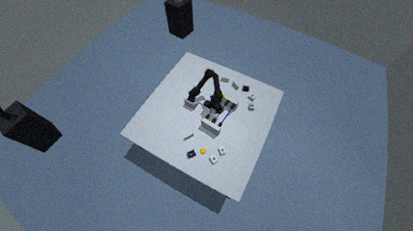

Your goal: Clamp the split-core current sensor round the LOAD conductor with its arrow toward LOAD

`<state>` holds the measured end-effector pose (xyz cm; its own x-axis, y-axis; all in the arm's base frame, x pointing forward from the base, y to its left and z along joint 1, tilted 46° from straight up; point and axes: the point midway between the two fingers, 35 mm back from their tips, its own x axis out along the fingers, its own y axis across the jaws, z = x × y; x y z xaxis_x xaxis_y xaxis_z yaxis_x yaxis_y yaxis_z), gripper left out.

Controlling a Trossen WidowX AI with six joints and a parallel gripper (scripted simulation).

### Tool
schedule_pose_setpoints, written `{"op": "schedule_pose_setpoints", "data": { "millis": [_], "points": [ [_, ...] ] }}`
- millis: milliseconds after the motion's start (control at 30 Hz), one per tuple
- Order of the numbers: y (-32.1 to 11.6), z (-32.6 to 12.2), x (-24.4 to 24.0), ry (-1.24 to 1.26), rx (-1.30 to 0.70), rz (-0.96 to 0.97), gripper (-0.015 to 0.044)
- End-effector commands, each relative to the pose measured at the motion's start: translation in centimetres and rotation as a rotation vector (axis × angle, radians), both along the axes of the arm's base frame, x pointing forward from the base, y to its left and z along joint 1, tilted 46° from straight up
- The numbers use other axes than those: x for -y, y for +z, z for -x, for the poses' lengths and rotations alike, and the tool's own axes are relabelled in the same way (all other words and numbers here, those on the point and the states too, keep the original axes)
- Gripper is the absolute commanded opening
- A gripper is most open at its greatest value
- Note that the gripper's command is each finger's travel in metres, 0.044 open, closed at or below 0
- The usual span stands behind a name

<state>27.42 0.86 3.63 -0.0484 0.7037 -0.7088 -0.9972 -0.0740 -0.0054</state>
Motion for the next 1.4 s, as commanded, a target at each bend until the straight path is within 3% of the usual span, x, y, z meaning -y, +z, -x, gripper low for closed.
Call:
{"op": "schedule_pose_setpoints", "data": {
  "millis": [0,167,1367],
  "points": [
    [0.03,-0.01,0.04,0.000,0.001,0.000,0.0129],
    [0.03,-0.01,0.04,0.000,0.001,0.000,0.0000],
    [0.03,-0.01,0.04,0.000,0.001,0.000,0.0000]
  ]
}}
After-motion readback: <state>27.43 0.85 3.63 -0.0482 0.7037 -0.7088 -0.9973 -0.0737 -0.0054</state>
